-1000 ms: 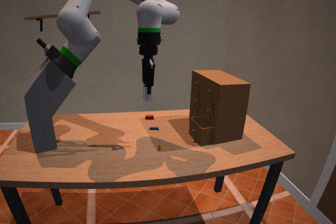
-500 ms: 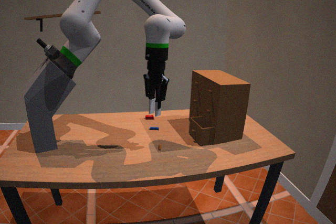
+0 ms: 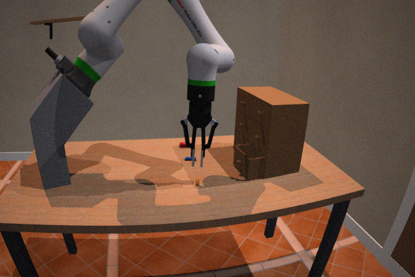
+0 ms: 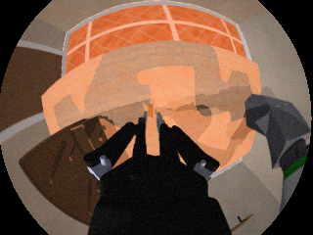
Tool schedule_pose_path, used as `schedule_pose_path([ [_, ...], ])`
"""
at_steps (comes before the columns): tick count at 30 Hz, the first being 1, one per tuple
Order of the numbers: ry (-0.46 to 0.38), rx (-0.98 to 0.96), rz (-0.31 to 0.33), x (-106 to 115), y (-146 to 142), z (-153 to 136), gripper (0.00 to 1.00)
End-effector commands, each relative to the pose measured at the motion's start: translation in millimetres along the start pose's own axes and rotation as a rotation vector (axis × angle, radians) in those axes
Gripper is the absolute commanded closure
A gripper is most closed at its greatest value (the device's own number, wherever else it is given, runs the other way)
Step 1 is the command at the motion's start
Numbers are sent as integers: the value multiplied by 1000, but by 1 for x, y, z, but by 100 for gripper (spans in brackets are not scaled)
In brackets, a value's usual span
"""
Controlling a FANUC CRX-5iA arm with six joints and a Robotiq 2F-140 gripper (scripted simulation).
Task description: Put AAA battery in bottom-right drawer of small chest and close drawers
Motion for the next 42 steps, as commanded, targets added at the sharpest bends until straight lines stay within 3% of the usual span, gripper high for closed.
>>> schedule_pose_path([
  [1,-55,46,12,-6,0,3,85],
  [26,-55,47,12,-8,0,3,85],
  [42,-56,47,12,-40,-1,2,85],
])
Point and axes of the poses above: the point where the finger pads meet when closed, its own x axis back along the fingers, its own y axis across the jaws, z = x × y, the point moved 8 cm from there along x, back along the fingers, and after that the axes turned 7 degrees about -x, right-handed, at the moved point
